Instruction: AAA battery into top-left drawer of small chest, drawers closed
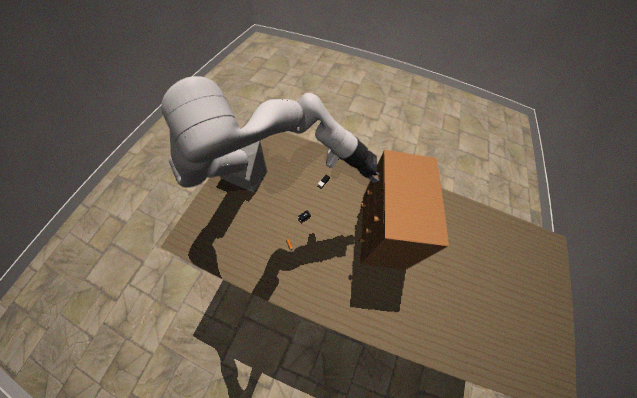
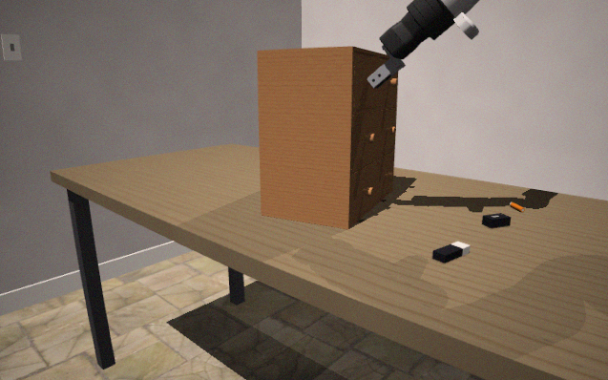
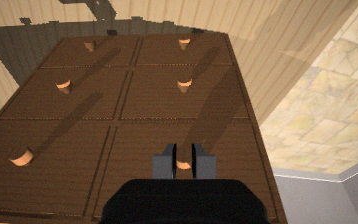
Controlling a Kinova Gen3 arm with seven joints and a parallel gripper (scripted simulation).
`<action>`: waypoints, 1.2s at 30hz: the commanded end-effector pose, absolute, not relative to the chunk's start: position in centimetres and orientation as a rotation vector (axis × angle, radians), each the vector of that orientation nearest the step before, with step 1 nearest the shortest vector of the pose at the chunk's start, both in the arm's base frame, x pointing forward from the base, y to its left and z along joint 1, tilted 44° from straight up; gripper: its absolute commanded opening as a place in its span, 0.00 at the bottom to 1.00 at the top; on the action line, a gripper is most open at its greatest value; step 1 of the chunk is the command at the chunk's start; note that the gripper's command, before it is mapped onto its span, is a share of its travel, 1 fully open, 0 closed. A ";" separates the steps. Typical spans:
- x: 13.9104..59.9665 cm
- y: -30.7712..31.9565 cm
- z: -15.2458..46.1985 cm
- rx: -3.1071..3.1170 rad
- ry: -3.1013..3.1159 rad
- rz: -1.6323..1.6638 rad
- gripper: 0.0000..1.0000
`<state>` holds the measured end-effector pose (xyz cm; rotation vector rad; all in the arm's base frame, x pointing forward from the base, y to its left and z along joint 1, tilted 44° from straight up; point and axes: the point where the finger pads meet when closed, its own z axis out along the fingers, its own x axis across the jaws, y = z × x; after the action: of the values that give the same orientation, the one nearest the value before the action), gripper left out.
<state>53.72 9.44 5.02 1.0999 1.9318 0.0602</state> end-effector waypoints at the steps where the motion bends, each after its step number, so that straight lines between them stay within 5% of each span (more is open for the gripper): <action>1: 53.6 9.5 5.1 1.099 1.932 0.062 0.37; 36: 50.4 9.1 5.7 1.099 1.932 0.063 0.37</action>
<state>50.69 9.06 5.61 1.1022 1.9292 0.0613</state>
